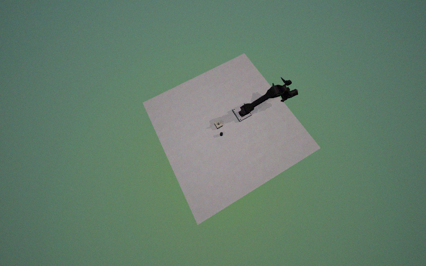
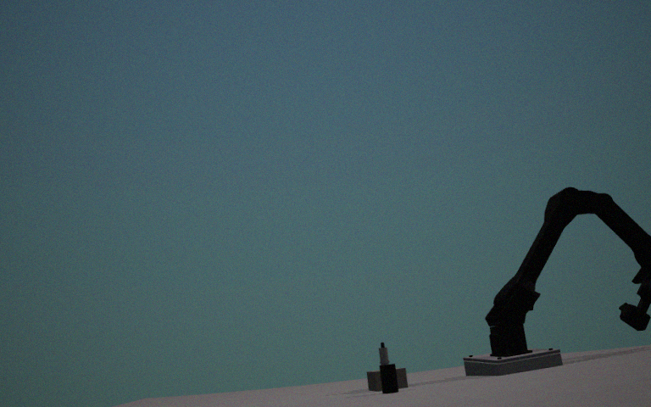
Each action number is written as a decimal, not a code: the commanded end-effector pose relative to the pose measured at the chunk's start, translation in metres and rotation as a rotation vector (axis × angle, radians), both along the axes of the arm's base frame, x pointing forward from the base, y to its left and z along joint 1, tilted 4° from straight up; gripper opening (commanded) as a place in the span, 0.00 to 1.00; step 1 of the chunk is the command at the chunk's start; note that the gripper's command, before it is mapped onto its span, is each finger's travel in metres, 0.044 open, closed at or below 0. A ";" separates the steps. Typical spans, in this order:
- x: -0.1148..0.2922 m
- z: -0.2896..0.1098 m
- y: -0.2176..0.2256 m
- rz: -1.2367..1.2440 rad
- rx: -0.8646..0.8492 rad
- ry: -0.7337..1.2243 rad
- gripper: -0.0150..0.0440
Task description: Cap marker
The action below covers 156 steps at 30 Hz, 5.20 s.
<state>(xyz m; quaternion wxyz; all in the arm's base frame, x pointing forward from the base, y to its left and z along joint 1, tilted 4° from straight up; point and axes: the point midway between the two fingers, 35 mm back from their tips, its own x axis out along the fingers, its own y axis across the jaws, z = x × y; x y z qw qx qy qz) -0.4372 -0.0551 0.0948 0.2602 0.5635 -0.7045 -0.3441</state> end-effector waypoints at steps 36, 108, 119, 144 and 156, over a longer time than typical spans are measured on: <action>0.241 -0.025 0.412 -1.114 0.768 -0.290 0.66; 0.737 -0.038 0.120 -1.574 0.702 -1.644 0.66; 0.737 -0.056 0.122 -1.574 0.701 -1.644 0.66; 0.736 -0.058 0.122 -1.574 0.701 -1.644 0.25; 0.735 -0.022 0.120 -1.574 0.702 -1.644 0.25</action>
